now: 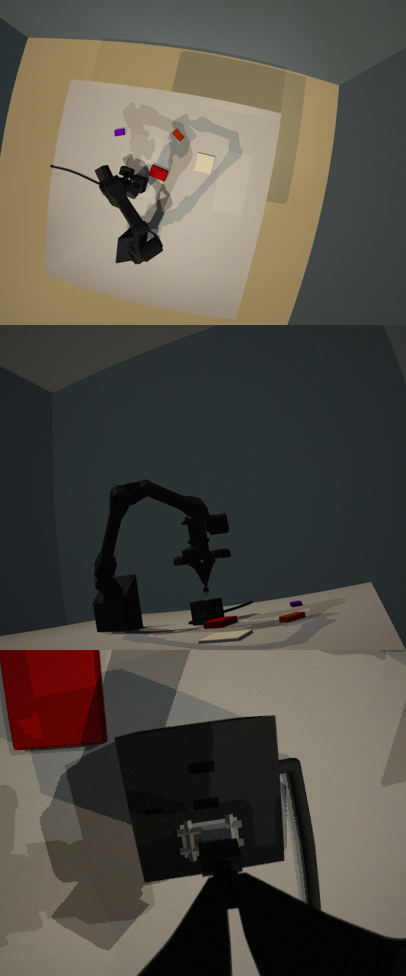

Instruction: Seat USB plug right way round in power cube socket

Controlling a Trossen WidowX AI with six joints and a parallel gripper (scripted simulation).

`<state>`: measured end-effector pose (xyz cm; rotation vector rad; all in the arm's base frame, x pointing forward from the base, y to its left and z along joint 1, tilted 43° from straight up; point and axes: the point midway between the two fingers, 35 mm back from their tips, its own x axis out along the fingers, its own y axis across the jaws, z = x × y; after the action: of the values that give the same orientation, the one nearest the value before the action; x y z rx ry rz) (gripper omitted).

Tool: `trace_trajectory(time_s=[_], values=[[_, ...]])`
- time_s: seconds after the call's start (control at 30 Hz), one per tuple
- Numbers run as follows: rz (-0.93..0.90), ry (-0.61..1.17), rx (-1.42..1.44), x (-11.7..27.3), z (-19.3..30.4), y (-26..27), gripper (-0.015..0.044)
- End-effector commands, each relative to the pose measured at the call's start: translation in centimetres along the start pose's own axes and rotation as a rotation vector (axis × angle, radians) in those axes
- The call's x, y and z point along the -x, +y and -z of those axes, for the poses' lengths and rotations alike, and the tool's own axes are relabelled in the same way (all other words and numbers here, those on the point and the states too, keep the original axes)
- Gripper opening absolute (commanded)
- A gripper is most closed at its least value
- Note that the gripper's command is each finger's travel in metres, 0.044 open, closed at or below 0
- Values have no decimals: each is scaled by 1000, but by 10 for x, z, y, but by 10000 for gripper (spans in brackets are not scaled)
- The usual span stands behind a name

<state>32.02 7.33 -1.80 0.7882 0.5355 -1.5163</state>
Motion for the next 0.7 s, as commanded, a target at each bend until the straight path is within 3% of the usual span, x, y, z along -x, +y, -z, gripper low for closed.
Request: trace_trajectory(time_s=[0.0,0.67], values=[[3,6,4,-1,1,0,0],[3,14,11,-3,2,0,0]])
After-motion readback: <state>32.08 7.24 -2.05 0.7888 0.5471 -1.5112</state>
